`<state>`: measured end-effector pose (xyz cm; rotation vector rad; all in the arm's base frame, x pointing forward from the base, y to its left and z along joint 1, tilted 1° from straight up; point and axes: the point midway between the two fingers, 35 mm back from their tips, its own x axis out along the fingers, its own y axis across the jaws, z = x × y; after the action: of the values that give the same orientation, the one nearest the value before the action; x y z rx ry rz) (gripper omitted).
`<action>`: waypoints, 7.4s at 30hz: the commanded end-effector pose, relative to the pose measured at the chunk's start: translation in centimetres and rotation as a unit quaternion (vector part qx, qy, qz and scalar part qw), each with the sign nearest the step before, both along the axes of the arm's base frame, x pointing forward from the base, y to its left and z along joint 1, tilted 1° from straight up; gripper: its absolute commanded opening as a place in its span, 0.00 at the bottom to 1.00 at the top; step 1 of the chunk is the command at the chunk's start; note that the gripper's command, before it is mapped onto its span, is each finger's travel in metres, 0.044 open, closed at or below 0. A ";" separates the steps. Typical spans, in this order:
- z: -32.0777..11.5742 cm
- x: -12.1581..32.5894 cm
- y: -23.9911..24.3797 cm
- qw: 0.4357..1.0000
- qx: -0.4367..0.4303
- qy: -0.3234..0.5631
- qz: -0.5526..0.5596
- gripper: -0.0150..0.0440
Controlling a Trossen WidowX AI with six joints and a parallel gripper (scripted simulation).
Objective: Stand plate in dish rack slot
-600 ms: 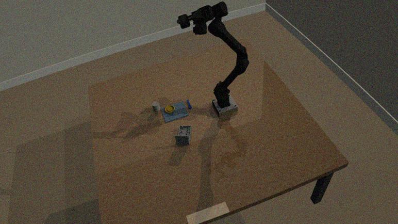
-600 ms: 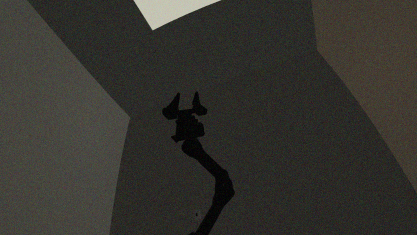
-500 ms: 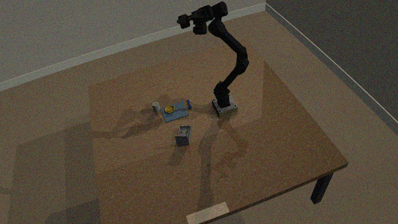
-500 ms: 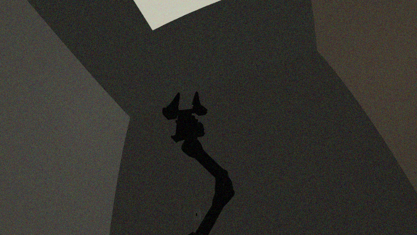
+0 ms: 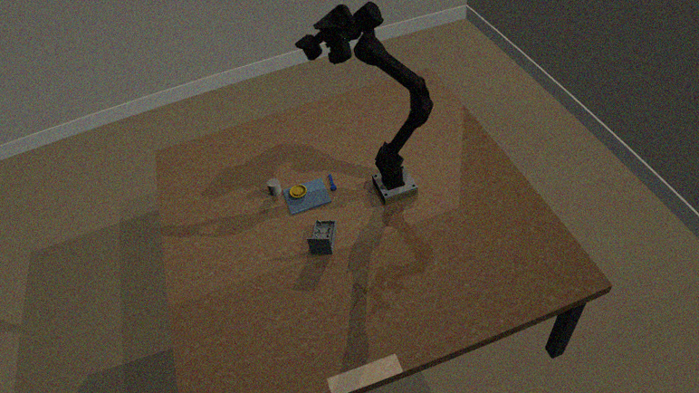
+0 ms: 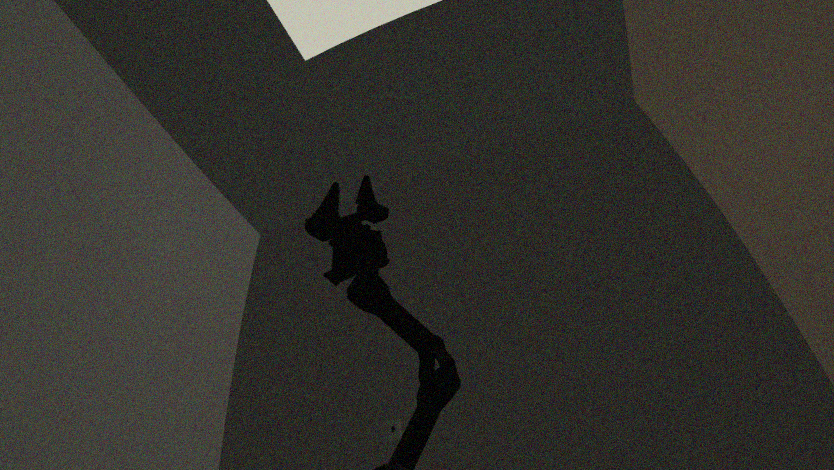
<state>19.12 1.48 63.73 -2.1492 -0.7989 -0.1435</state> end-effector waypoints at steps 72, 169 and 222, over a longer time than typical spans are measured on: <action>-39.4 22.1 -15.8 0.436 0.691 0.509 -0.269 0.93; -61.5 14.0 -14.3 0.066 0.657 0.496 -0.565 0.52; -45.1 11.5 -2.9 -0.009 0.714 0.414 -0.564 0.25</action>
<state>32.47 -5.12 18.55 0.1460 1.5537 -0.1656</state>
